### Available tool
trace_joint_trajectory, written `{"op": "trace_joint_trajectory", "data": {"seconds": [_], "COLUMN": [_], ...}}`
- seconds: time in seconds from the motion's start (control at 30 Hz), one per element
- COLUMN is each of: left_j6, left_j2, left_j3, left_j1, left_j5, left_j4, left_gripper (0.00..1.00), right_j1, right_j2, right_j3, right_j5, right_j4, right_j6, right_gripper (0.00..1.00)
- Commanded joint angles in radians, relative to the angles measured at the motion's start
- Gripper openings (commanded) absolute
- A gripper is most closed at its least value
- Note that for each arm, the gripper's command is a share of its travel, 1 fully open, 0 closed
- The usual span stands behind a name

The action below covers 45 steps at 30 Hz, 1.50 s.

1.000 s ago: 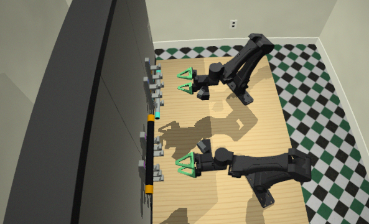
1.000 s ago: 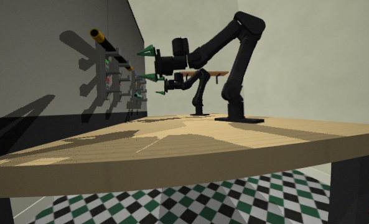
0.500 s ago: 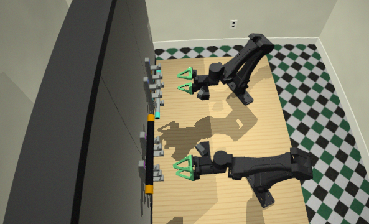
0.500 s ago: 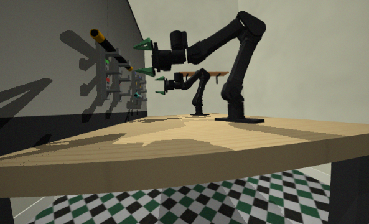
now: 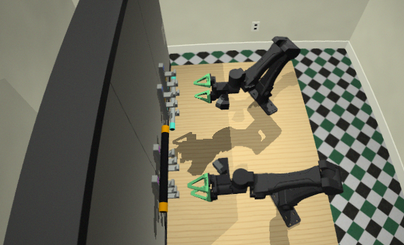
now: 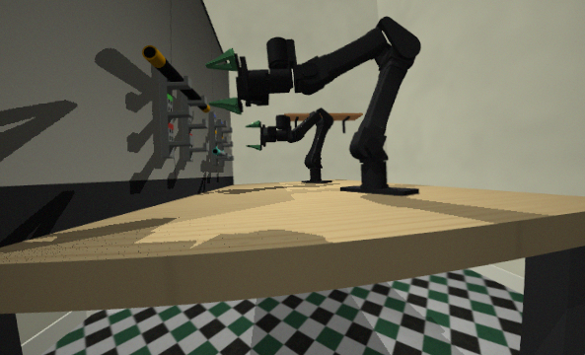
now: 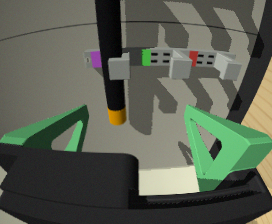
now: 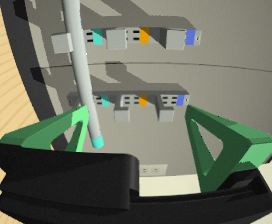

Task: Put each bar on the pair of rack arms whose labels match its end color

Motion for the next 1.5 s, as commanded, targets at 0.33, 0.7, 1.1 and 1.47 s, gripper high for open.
{"op": "trace_joint_trajectory", "data": {"seconds": [0.33,0.7,1.1,1.47], "left_j6": [-0.002,-0.003,-0.003,-0.003], "left_j2": [-0.010,0.006,0.034,0.048], "left_j3": [0.087,0.122,0.150,0.165], "left_j1": [0.076,0.131,0.202,0.219], "left_j5": [0.089,0.145,0.216,0.233], "left_j4": [-0.047,-0.066,-0.066,-0.068], "left_gripper": [1.00,1.00,1.00,1.00], "right_j1": [-0.012,-0.012,-0.012,-0.012], "right_j2": [0.011,0.011,0.011,0.011], "right_j3": [-0.015,-0.015,-0.015,-0.015], "right_j5": [0.007,0.007,0.007,0.007], "right_j4": [0.014,0.014,0.014,0.014], "right_j6": [0.000,0.000,0.000,0.000], "right_gripper": [1.00,1.00,1.00,1.00]}}
